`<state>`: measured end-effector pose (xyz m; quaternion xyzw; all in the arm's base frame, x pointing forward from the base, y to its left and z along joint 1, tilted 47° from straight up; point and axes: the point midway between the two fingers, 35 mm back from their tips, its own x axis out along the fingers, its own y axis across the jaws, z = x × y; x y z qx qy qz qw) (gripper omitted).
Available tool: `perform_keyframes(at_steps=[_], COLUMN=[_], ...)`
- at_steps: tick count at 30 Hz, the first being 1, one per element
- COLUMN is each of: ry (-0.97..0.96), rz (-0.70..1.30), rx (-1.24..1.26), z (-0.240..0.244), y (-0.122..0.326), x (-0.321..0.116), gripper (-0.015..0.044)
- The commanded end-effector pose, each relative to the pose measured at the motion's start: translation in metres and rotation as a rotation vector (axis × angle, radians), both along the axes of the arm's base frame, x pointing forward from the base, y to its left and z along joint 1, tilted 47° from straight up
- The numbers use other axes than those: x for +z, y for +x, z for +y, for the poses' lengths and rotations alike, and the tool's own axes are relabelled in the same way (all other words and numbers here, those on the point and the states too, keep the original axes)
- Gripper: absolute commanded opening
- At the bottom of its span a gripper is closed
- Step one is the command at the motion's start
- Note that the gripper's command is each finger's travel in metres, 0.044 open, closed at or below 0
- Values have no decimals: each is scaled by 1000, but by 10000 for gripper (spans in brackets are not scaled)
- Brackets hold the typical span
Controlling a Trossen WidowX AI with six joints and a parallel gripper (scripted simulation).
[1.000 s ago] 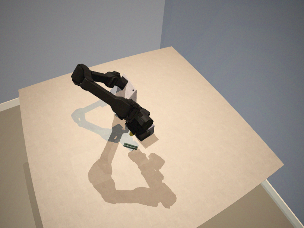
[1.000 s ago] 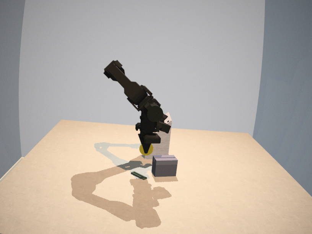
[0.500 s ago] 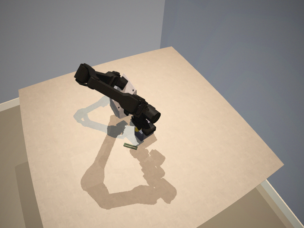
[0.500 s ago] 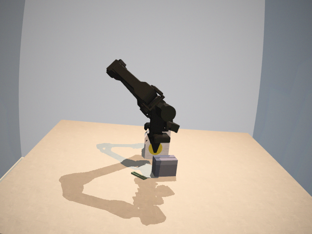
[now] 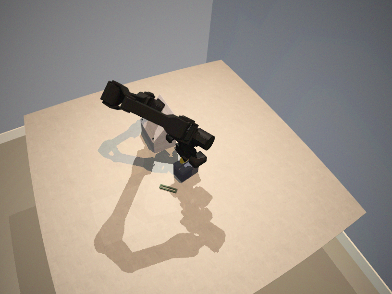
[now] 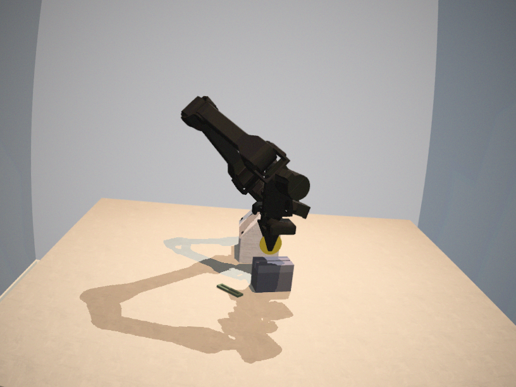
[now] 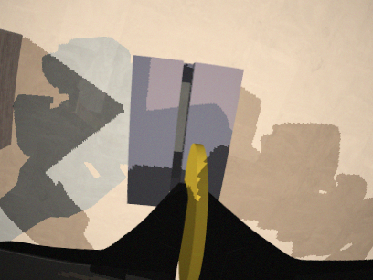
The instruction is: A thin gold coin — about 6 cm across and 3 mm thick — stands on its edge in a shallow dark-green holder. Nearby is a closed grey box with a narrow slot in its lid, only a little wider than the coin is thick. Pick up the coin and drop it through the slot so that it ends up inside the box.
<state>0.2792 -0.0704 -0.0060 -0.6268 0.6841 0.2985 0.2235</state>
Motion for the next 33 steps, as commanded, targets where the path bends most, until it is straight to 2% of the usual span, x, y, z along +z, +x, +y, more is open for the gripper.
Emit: perform_keyframes(at_steps=[1,33], ry=[2,-3], rz=[1,5], rx=[2,3], z=[8,11], y=[-6,-7], x=[-8,-9], gripper=[0,0])
